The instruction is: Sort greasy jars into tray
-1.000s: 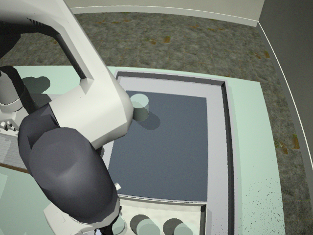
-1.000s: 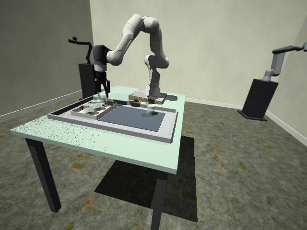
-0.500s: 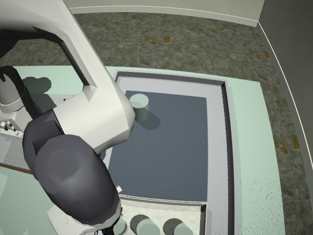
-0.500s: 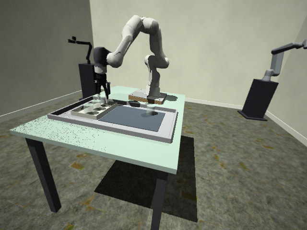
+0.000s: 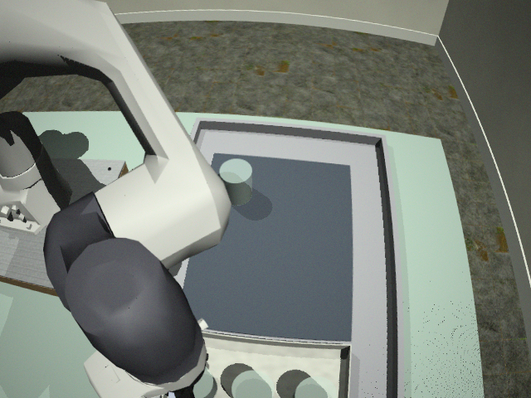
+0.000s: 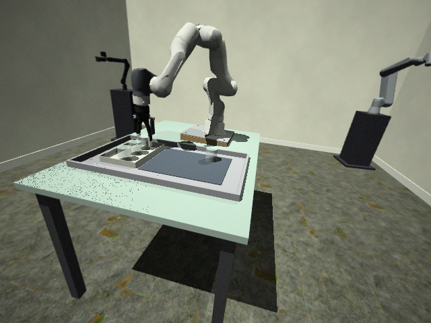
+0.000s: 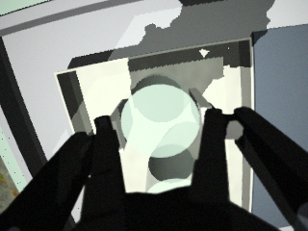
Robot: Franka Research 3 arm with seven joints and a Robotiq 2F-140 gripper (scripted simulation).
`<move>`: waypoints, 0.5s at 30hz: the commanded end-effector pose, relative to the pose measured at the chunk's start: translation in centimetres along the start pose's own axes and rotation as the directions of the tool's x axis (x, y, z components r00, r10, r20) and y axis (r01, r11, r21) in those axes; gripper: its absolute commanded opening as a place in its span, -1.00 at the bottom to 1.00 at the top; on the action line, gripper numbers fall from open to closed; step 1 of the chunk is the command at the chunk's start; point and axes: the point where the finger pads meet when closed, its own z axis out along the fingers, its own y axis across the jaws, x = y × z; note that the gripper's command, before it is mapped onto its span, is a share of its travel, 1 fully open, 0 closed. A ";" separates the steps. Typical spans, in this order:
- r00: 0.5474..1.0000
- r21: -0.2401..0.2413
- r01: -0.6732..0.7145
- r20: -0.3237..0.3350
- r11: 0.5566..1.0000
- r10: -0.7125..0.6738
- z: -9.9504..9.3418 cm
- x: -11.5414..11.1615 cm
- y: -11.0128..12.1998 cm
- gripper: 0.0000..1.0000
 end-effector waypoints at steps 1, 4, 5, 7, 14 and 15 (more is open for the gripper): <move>1.000 0.003 0.004 0.006 1.000 -0.004 0.0 -0.2 -0.3 -1.00; 1.000 0.003 0.004 0.006 1.000 -0.004 0.0 -0.2 -0.3 -1.00; 1.000 0.003 0.004 0.006 1.000 -0.004 0.0 -0.2 -0.3 -1.00; 1.000 0.003 0.004 0.006 1.000 -0.004 0.0 -0.2 -0.3 1.00; 1.000 0.003 0.004 0.006 1.000 -0.004 0.0 -0.2 -0.3 1.00; 1.000 0.003 0.004 0.006 1.000 -0.004 0.0 -0.2 -0.3 1.00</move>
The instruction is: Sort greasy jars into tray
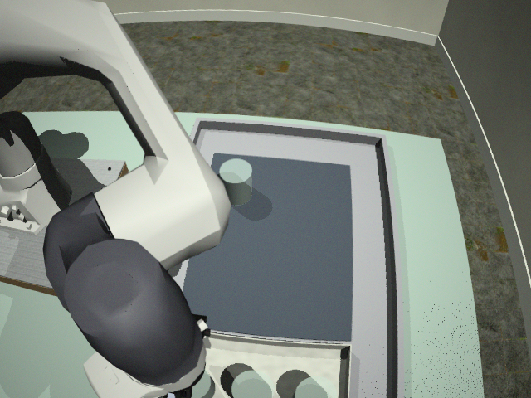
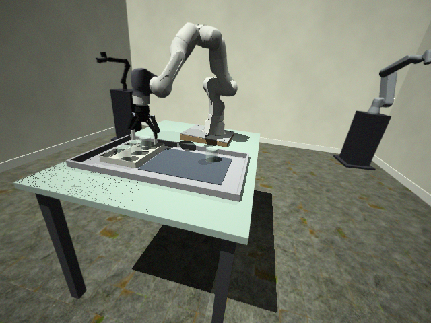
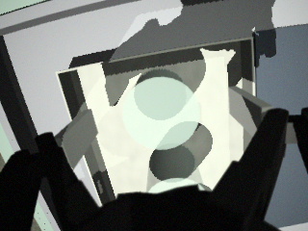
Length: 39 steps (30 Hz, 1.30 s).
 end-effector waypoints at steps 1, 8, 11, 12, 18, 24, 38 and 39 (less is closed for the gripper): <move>1.000 0.002 0.002 0.004 1.000 -0.002 0.0 -0.1 -0.1 1.00; 1.000 0.002 0.002 0.004 1.000 -0.002 0.0 -0.1 -0.1 1.00; 1.000 0.002 0.002 0.004 1.000 -0.002 -0.4 -0.1 -0.1 1.00; 1.000 0.002 0.002 0.004 1.000 -0.002 -0.8 -0.1 -0.1 1.00; 1.000 0.002 0.002 0.004 1.000 -0.002 -2.4 -0.1 -0.1 1.00; 1.000 0.002 0.002 0.004 1.000 -0.002 -4.7 -0.1 -0.1 1.00; 1.000 0.002 0.002 0.004 1.000 -0.002 -9.3 -0.1 -0.1 1.00; 1.000 0.002 0.002 0.004 1.000 -0.002 -9.7 -0.1 -0.1 1.00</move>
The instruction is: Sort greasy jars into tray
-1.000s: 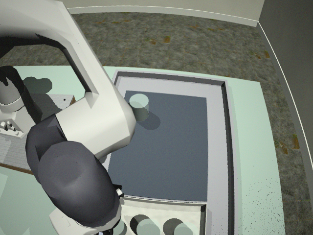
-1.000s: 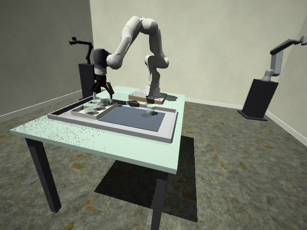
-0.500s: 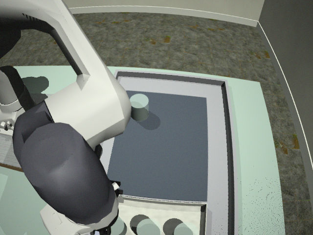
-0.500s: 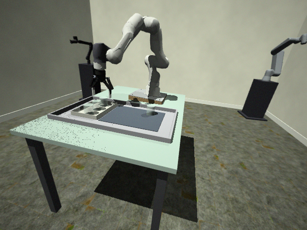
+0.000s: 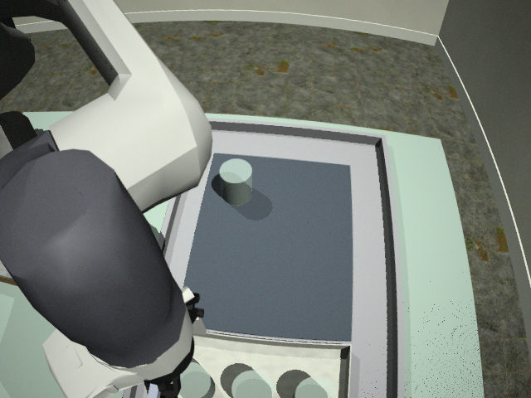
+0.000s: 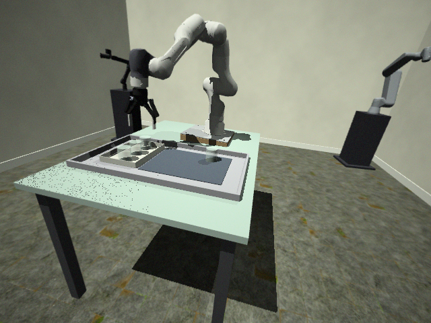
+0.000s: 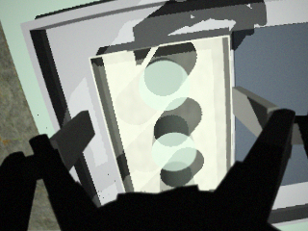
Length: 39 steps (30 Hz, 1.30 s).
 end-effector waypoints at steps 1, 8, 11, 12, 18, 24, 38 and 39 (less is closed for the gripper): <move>1.000 -0.008 -0.016 -0.015 1.000 0.016 -1.3 0.3 0.3 1.00; 1.000 -0.008 -0.016 -0.015 1.000 0.016 -2.5 0.3 0.3 1.00; 1.000 -0.008 -0.016 -0.015 1.000 0.016 -2.5 0.3 0.3 1.00; 1.000 -0.008 -0.016 -0.015 1.000 0.016 -2.5 0.3 0.3 1.00; 1.000 -0.008 -0.016 -0.015 1.000 0.016 -2.5 0.3 0.3 1.00; 1.000 -0.008 -0.016 -0.015 1.000 0.016 -2.5 0.3 0.3 1.00; 1.000 -0.008 -0.016 -0.015 1.000 0.016 -2.5 0.3 0.3 1.00; 1.000 -0.008 -0.016 -0.015 1.000 0.016 -2.5 0.3 0.3 1.00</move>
